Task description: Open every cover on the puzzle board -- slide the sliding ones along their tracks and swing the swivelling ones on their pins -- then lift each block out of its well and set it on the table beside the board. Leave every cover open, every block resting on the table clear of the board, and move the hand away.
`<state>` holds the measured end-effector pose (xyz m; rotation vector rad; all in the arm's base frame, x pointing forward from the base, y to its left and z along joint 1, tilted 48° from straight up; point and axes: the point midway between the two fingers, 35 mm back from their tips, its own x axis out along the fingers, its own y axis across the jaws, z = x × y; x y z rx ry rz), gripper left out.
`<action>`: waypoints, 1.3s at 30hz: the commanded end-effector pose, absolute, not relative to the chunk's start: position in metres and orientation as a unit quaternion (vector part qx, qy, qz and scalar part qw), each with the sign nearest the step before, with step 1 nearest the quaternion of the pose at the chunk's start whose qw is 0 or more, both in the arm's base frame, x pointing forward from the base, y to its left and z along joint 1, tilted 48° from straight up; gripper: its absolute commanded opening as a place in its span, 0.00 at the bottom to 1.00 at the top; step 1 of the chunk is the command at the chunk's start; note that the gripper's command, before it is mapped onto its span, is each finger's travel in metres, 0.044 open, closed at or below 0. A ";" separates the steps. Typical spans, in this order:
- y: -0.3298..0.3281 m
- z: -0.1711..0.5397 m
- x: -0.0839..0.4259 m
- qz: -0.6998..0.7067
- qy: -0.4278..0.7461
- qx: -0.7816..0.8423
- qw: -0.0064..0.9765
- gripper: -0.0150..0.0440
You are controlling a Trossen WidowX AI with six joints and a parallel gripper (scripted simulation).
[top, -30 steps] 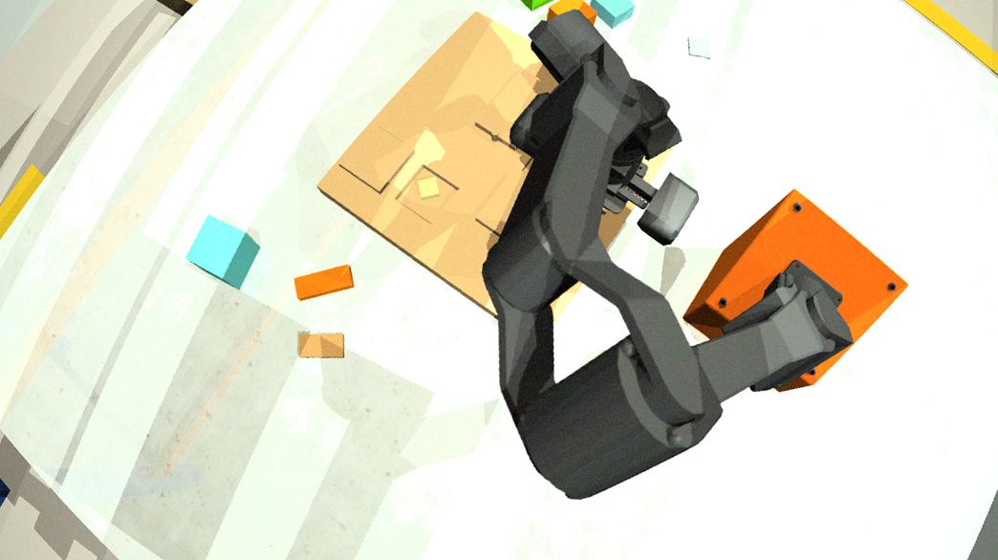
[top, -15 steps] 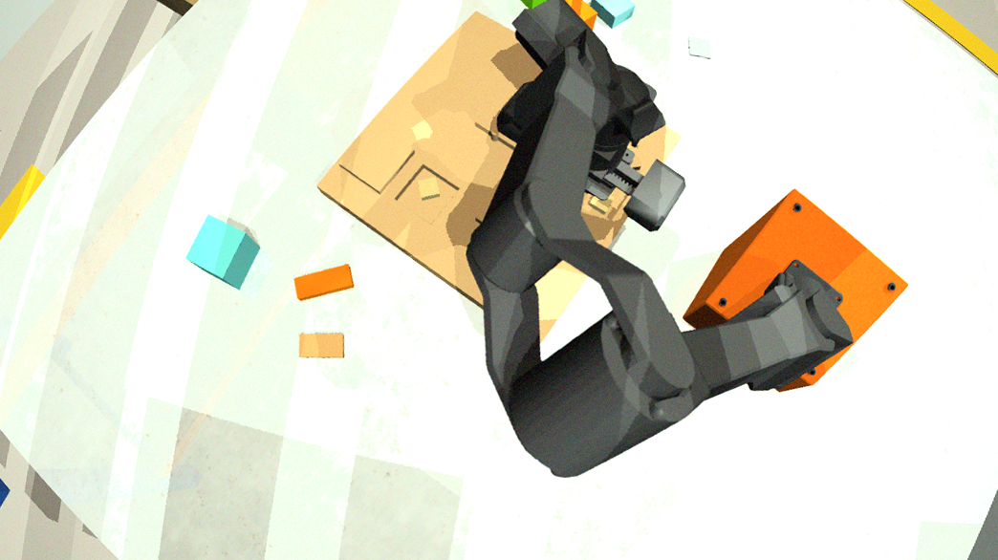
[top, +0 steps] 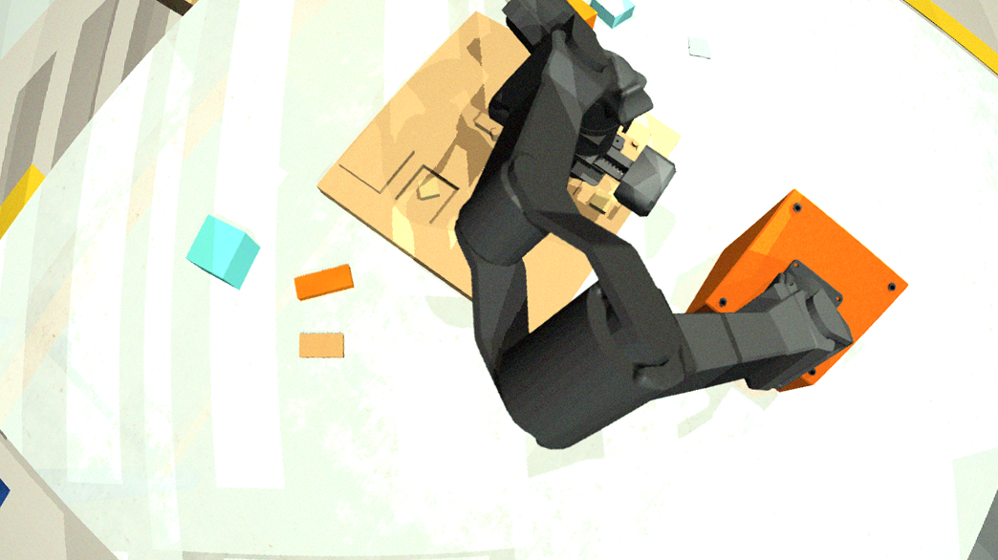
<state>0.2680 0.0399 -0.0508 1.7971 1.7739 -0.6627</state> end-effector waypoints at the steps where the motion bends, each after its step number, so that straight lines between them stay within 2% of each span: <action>1: 0.038 -0.052 0.274 -0.244 0.655 0.666 0.262 0.25; 39: 0.016 -0.075 0.302 -0.243 0.655 0.666 0.263 0.25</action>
